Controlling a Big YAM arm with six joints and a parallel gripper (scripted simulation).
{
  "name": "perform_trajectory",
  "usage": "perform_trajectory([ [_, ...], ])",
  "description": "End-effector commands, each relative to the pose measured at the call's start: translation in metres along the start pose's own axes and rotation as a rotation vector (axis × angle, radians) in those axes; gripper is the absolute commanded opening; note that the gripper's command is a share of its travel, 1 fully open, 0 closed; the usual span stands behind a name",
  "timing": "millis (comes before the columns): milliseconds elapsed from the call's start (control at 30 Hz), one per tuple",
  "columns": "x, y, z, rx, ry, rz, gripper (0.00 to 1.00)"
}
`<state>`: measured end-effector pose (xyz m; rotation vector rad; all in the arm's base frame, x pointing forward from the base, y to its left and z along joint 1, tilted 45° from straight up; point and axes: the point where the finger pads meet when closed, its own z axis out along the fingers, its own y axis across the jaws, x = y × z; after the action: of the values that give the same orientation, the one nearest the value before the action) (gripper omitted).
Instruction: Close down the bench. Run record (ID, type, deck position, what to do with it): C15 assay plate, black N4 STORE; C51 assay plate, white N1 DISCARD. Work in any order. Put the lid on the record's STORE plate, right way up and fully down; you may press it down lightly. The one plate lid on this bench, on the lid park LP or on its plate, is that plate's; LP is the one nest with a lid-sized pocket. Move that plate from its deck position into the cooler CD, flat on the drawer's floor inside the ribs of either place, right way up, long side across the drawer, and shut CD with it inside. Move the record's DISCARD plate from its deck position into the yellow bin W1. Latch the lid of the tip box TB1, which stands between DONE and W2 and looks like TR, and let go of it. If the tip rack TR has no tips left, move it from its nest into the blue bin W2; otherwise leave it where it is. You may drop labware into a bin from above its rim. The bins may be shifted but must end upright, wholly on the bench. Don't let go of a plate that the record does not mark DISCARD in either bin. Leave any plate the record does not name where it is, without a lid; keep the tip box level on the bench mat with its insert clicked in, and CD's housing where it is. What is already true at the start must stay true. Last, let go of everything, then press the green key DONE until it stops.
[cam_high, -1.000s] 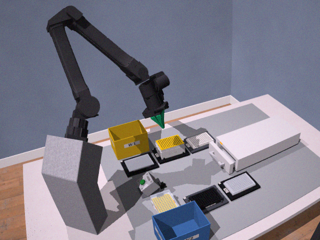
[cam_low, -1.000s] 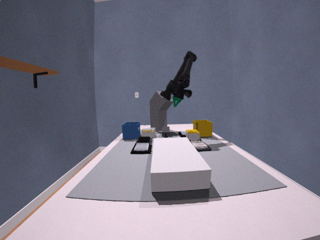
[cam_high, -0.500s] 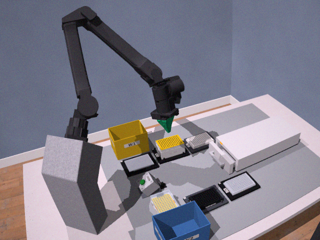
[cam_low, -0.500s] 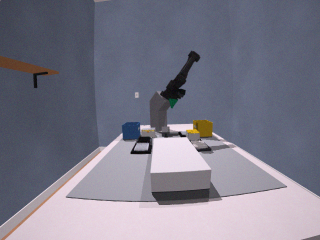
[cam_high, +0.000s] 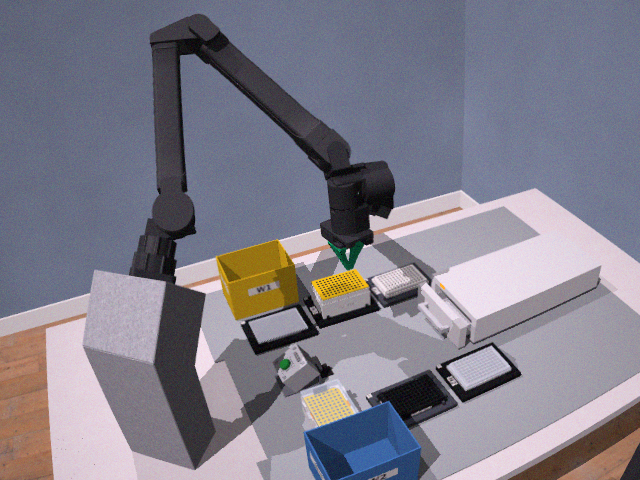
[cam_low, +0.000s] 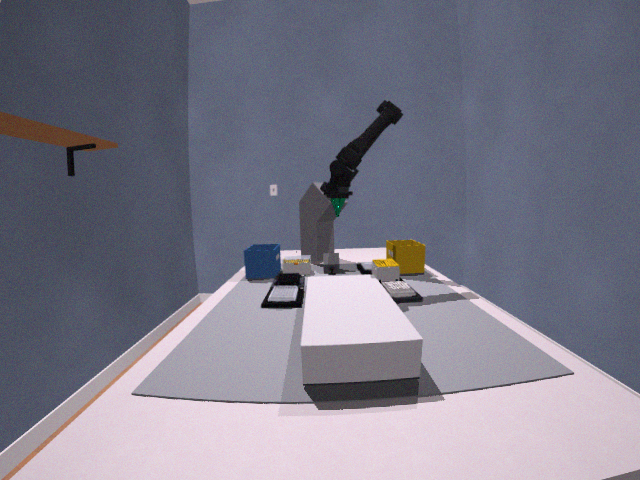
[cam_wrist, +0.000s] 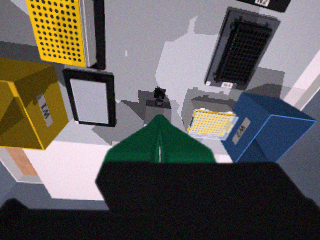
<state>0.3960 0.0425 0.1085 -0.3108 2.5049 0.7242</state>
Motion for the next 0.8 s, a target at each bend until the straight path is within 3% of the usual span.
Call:
perform_trajectory([
  [0, -0.013, -0.017, -0.007, -0.011, -0.011, 0.14, 0.0],
  [67, -0.013, -0.017, -0.007, -0.032, -0.012, 0.187, 0.0],
  [133, -0.001, -0.005, 0.003, -0.051, 0.02, 0.178, 0.0],
  [767, -0.003, -0.003, 0.0, -0.047, 0.01, 0.164, 0.0],
])
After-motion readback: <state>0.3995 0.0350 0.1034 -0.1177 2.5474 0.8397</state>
